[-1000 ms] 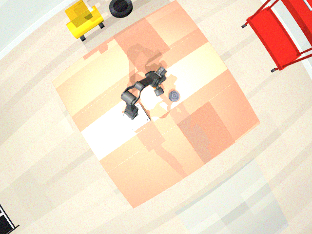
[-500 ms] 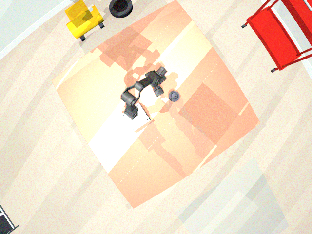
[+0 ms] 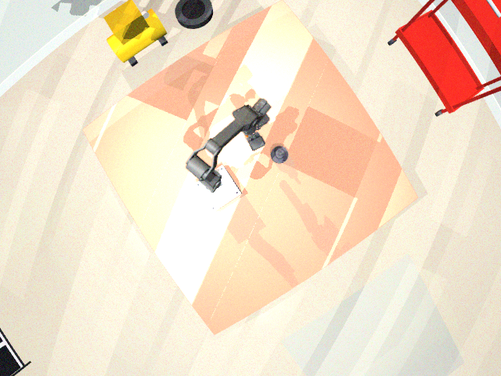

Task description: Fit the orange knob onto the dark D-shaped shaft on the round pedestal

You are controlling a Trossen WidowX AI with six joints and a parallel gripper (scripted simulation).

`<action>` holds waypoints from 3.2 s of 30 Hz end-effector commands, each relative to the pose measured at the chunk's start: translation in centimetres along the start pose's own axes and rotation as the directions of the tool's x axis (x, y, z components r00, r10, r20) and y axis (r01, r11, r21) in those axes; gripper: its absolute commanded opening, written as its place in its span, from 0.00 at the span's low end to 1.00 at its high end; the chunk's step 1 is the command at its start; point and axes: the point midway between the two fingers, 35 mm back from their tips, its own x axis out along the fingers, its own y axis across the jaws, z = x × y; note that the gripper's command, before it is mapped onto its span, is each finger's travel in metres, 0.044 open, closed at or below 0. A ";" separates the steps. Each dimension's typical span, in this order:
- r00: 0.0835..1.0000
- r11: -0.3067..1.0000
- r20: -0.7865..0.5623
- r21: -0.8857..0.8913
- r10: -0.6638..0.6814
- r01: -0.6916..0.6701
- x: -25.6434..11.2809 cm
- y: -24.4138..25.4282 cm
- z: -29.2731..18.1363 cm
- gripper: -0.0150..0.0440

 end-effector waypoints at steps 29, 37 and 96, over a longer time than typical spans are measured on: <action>1.000 1.000 0.015 0.005 -0.005 0.005 -2.0 -4.5 3.7 0.25; 1.000 1.000 0.021 0.016 -0.009 0.008 -1.4 -6.3 5.1 0.25; 1.000 1.000 0.014 0.002 -0.010 0.010 4.0 -14.8 8.9 0.25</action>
